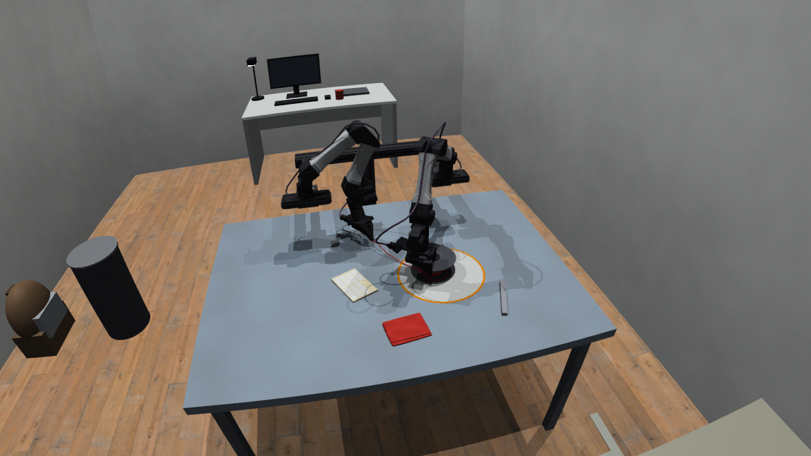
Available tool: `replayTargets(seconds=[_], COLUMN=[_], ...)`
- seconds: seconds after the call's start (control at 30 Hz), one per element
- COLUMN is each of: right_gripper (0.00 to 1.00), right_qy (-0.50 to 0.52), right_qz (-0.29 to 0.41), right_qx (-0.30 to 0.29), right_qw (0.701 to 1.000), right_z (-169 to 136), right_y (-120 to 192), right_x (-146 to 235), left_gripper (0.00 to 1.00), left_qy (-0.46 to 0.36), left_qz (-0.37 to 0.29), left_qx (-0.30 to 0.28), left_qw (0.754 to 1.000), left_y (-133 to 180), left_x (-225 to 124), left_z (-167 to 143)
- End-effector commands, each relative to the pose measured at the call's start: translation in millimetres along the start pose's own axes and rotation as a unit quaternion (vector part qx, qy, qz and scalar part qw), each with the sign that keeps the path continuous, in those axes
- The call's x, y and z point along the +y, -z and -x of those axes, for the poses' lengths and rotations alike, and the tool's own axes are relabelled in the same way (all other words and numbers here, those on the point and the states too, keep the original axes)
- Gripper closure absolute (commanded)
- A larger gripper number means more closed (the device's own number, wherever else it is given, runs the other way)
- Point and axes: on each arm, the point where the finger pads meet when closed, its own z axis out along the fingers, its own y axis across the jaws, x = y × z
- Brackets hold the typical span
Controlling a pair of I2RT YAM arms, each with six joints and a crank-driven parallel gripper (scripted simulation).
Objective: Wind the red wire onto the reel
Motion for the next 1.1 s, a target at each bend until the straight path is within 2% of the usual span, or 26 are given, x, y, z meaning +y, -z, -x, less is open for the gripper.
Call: replayTargets(seconds=[0.0,0.53,0.9,0.93,1.07], right_gripper=[1.00,1.00,1.00,1.00,1.00], right_qy=[0.000,-0.012,-0.004,-0.004,-0.004], right_qz=[-0.003,0.006,0.005,0.005,0.003], right_qx=[0.001,-0.031,-0.033,-0.033,-0.029], right_qw=[1.000,0.999,0.999,0.999,1.000], right_z=[0.0,1.5,8.9,9.7,11.5], right_y=[-0.1,-1.3,-1.3,-1.5,-3.0], right_x=[1.3,2.4,7.3,8.2,12.0], left_gripper=[0.34,0.34,0.34,0.34,0.34], left_qy=[0.000,0.000,0.000,0.000,0.012], left_qz=[0.022,0.022,0.022,0.022,0.022], left_qx=[0.000,0.000,0.000,0.000,0.000], left_qw=[1.000,1.000,1.000,1.000,1.000], left_y=[5.9,5.1,-0.5,3.1,3.8], left_x=[18.9,36.1,32.7,24.5,24.5], left_z=[-7.6,-61.3,-73.0,-62.9,-64.1])
